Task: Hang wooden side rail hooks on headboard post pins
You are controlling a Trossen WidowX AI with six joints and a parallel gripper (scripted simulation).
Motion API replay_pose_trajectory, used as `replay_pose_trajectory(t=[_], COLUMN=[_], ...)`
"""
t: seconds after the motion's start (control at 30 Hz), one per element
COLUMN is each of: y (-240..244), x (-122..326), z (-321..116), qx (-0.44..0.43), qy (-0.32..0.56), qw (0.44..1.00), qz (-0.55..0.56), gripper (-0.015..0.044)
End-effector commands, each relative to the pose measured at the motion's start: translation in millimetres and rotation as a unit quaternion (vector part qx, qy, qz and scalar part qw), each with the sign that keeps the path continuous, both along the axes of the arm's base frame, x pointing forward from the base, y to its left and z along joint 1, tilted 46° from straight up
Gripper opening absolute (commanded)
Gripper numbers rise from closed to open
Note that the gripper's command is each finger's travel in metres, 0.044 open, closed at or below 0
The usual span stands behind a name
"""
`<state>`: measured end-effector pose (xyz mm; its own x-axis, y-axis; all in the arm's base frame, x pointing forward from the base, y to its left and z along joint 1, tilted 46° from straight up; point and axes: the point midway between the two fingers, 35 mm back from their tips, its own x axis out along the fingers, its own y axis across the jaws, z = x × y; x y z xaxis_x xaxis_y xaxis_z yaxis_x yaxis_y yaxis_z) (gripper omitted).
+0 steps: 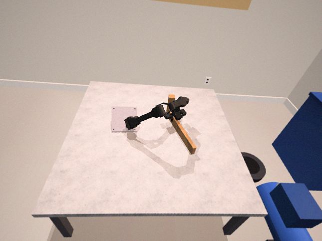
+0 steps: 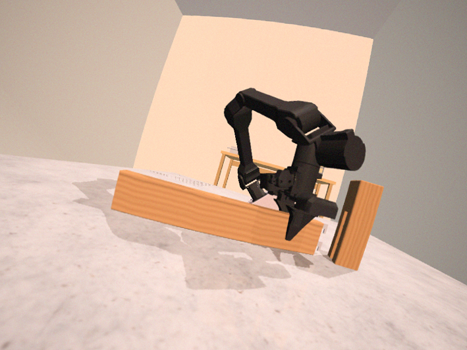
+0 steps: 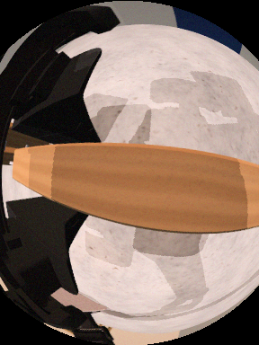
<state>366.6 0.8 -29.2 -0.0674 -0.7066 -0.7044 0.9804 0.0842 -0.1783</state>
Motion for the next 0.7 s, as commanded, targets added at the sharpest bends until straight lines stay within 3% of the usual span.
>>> replay_pose_trajectory(t=[0.0, 0.67], y=[-2.0, -0.9], x=[0.6, -14.1], z=[1.9, 2.0], qx=[-0.003, -0.008], qy=[-0.020, -0.081], qw=[1.000, 0.993], qz=[-0.020, -0.081], gripper=[0.0000, 0.0000])
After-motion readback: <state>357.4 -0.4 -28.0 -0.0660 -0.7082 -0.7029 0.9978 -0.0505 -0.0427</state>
